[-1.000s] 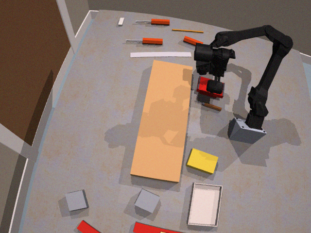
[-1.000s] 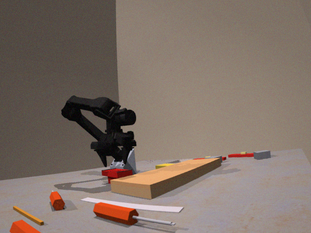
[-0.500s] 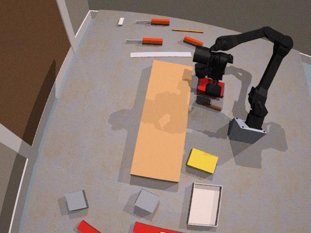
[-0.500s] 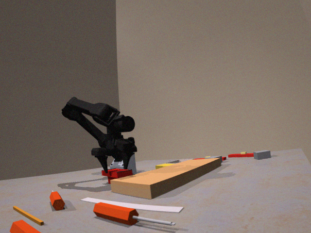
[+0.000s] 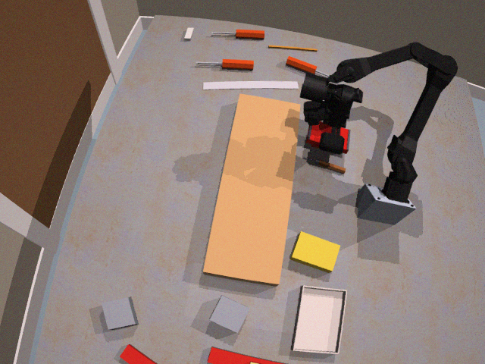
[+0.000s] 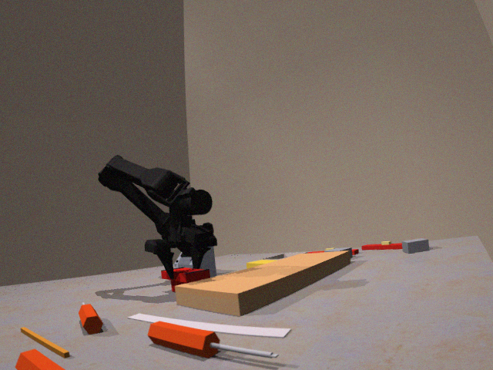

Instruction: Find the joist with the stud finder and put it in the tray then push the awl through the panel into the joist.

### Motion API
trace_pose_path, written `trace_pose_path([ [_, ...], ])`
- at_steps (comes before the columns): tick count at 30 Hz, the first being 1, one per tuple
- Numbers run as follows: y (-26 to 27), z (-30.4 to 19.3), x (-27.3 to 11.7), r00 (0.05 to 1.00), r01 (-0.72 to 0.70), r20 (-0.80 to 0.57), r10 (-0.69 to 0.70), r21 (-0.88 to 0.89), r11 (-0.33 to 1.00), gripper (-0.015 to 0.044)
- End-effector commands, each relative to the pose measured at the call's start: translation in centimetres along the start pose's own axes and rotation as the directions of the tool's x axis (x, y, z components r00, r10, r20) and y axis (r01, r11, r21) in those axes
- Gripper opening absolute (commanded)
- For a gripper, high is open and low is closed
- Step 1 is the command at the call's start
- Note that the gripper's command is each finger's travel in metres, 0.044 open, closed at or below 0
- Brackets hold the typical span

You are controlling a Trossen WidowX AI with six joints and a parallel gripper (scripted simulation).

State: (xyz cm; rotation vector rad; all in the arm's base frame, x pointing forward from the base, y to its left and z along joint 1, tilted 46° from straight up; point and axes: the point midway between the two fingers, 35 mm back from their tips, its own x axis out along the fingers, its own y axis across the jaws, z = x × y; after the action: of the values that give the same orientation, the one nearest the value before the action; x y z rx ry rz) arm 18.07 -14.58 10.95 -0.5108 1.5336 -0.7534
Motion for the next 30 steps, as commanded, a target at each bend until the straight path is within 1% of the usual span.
trace_pose_path([
  [1, 0.0, -0.1, 0.1, 1.0, 0.002, -0.002, -0.002, -0.005, 1.0, 0.0308],
  [5, 0.0, -0.1, 0.1, 1.0, 0.002, -0.002, -0.002, -0.005, 1.0, 0.0281],
  [15, 0.1, -0.1, -0.9, 1.0, 0.0, -0.002, 0.0, -0.006, 1.0, 0.0019],
  [16, 0.1, -0.1, -1.0, 1.0, 0.0, -0.002, 0.0, -0.006, 1.0, 0.0],
  [30, 0.1, -0.3, -2.9, 1.0, 0.0, -0.002, 0.0, -0.006, 1.0, 0.0],
])
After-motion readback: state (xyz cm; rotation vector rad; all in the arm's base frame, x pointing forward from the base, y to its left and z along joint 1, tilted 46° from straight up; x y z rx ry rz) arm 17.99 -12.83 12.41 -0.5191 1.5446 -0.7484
